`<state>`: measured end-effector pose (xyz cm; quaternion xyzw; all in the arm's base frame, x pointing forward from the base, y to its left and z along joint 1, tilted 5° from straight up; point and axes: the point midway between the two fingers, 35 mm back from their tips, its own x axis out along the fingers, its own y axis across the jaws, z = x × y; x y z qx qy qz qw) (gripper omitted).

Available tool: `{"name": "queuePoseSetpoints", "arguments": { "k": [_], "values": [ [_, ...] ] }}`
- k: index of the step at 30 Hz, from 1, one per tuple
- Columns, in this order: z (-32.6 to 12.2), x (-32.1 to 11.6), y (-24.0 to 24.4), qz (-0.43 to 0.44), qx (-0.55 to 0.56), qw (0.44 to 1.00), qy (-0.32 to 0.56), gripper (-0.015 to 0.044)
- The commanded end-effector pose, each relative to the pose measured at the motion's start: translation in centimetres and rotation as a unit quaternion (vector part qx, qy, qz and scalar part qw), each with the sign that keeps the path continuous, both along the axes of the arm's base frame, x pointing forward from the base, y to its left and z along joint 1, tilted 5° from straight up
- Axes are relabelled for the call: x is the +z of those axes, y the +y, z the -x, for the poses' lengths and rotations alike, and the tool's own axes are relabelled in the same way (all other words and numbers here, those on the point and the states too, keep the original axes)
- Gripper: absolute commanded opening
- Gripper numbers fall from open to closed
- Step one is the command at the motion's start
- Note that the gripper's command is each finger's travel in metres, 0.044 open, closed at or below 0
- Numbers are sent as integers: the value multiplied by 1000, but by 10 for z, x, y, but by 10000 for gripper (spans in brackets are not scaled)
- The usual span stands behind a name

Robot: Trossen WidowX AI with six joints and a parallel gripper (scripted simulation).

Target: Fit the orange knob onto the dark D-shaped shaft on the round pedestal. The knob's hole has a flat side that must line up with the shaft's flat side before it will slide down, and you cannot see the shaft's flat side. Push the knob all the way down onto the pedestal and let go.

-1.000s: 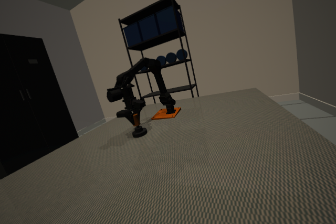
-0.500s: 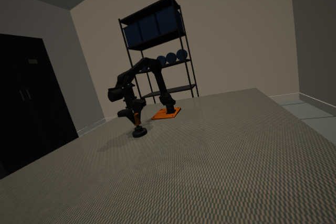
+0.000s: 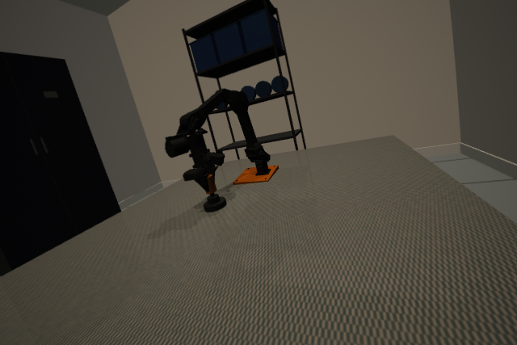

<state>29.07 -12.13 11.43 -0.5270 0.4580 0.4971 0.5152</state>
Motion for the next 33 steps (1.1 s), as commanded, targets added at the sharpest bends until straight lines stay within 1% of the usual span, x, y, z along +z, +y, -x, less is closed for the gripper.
{"name": "queuePoseSetpoints", "arguments": {
  "k": [1, 33],
  "values": [
    [-4, 3, -1, 1, 3, 1000, -4, 0],
    [2, 2, 1, 1, 3, 1000, -4, 0]
  ]
}}
